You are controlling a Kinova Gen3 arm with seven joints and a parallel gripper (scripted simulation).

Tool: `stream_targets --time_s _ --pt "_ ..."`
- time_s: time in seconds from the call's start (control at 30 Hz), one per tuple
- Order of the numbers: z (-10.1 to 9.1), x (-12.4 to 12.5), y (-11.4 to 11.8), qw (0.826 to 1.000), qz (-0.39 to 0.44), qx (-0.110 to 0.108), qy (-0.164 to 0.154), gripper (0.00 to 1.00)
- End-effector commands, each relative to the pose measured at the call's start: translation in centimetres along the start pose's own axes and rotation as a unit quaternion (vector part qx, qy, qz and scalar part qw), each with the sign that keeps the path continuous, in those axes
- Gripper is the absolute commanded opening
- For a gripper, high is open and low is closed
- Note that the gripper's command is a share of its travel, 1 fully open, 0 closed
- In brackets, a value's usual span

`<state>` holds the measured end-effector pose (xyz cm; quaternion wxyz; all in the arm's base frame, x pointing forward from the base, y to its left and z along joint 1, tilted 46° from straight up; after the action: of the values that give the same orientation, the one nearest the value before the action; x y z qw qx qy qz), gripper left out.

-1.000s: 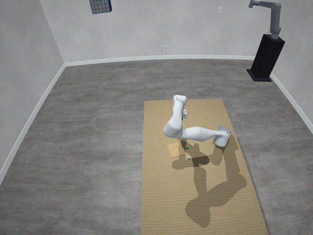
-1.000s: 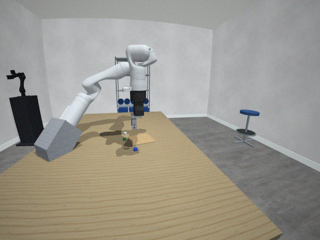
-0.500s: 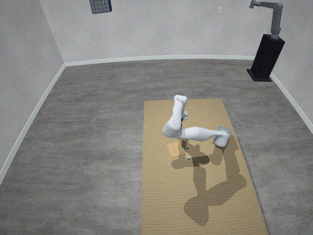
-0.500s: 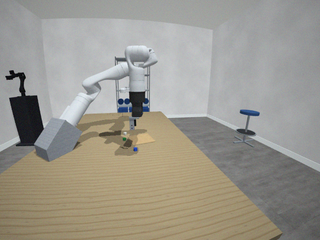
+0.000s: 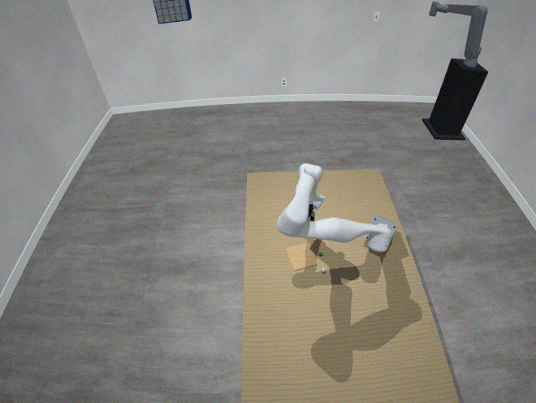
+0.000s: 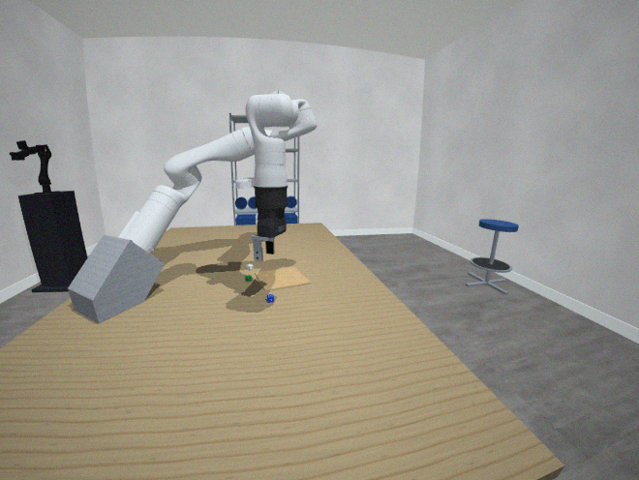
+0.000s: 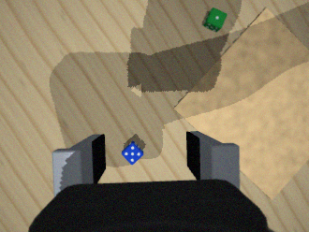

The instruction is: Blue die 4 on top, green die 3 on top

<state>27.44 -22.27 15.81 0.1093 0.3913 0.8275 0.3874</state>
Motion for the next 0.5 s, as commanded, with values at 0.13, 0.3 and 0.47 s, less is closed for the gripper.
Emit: stream_targets --time_s 0.13,0.3,0.47 --pt "0.58 0.4 0.09 0.994 0.109 0.0 0.004 1.0" --pt "0.88 0.54 0.24 0.983 0.186 0.0 0.005 1.0" --pt "1.17 0.62 0.4 0.964 0.264 0.0 0.006 1.0"
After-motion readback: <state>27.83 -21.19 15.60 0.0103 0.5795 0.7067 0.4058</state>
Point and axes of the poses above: the point where the finger pads meet when closed, its own z axis out along the fingers, its own y axis across the jaws, x = y × z, the point moved 9 cm from there along -z, back along the fingers, and after that the axes turned 10 degrees about z, right-handed, at the moved point
